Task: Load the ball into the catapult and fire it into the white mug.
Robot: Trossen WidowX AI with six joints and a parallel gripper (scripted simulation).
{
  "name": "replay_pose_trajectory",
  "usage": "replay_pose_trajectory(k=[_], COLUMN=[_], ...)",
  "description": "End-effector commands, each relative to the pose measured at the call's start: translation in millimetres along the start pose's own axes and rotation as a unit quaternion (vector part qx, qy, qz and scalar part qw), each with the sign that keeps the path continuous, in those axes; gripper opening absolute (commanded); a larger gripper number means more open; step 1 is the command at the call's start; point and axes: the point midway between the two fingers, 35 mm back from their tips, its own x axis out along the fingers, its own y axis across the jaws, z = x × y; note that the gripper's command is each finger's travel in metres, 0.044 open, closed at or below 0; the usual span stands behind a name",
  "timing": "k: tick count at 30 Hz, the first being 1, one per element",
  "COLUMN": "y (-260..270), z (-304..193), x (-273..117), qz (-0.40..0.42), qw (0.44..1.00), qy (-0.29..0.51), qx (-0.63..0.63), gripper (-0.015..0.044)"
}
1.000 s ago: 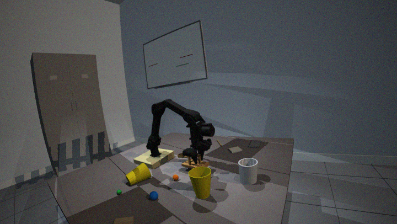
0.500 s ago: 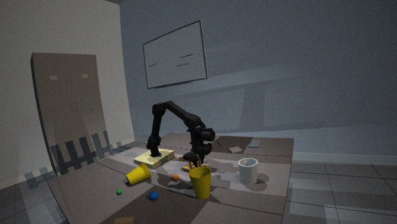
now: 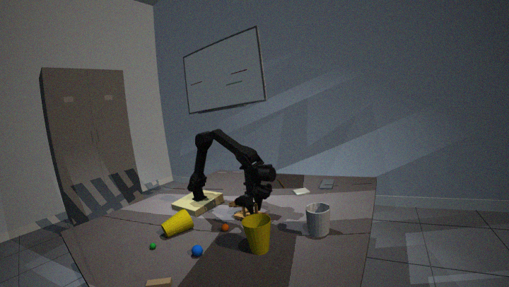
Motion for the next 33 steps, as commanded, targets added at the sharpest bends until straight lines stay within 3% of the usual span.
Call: replay_pose_trajectory(k=[1,6,9,14,21,27,28,33], y=[0,0,0,0,0,-1,-3,-64], z=[0,1,4,-1,2,-4,-3,-13], x=[-1,-3,-36,-98,-93,-149,-122,-84], qz=[0.000,0.000,0.000,0.001,0.000,0.001,0.000,-0.001], qw=[1.000,1.000,1.000,1.000,1.000,1.000,1.000,1.000], qy=[-0.001,-0.001,-0.001,-0.001,-0.004,-0.015,0.004,0.000], qx=[0.000,0.000,0.000,0.000,-0.003,-0.002,-0.006,-0.013], gripper=[0.0236,0.0368,0.0440,0.0440,0.0440,0.0440,0.0414,0.0300])
